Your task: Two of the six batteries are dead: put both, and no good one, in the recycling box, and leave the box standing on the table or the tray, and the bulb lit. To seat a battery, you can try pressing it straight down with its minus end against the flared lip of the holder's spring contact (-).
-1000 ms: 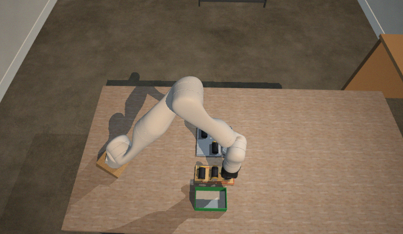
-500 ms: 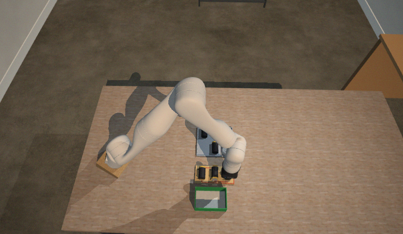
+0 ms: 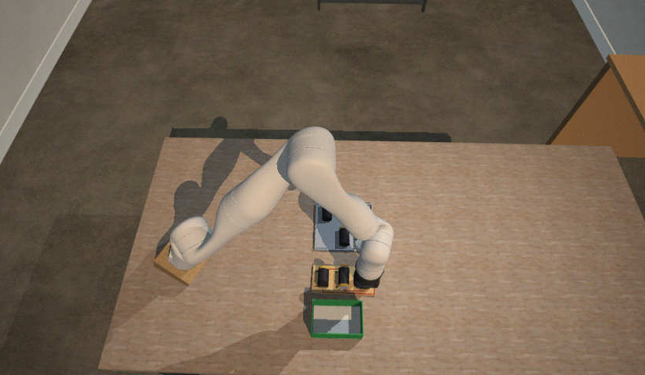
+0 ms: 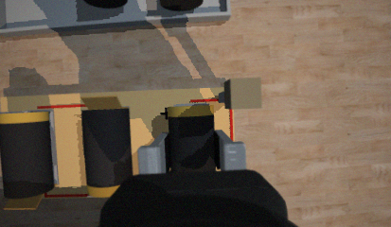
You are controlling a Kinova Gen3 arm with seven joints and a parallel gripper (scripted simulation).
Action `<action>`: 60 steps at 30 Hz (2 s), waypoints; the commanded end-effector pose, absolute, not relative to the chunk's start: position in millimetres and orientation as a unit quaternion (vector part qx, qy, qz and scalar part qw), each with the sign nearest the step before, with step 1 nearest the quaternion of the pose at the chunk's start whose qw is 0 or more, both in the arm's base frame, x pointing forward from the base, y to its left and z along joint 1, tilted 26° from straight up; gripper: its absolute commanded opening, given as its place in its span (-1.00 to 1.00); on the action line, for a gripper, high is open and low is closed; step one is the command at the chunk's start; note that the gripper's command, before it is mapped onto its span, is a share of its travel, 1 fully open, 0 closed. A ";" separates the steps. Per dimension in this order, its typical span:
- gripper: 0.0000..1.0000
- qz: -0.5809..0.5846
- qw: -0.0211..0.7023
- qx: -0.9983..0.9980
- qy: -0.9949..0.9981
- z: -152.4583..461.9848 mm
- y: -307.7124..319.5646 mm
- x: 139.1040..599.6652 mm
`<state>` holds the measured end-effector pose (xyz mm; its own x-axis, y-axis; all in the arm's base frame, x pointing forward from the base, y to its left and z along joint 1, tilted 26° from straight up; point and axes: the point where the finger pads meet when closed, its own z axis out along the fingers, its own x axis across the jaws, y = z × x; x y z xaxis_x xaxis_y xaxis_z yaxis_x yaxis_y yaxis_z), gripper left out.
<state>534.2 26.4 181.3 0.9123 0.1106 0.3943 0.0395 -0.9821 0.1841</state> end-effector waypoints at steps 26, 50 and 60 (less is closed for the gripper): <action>0.81 0.205 0.088 0.974 0.036 180.3 23.4 534.5; 0.81 0.205 0.088 0.974 0.036 221.3 30.5 516.0; 0.81 0.205 0.088 0.974 0.036 238.6 33.5 508.2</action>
<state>508.2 25.4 232.9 0.9182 0.0975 0.3839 0.0228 -0.9806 0.1947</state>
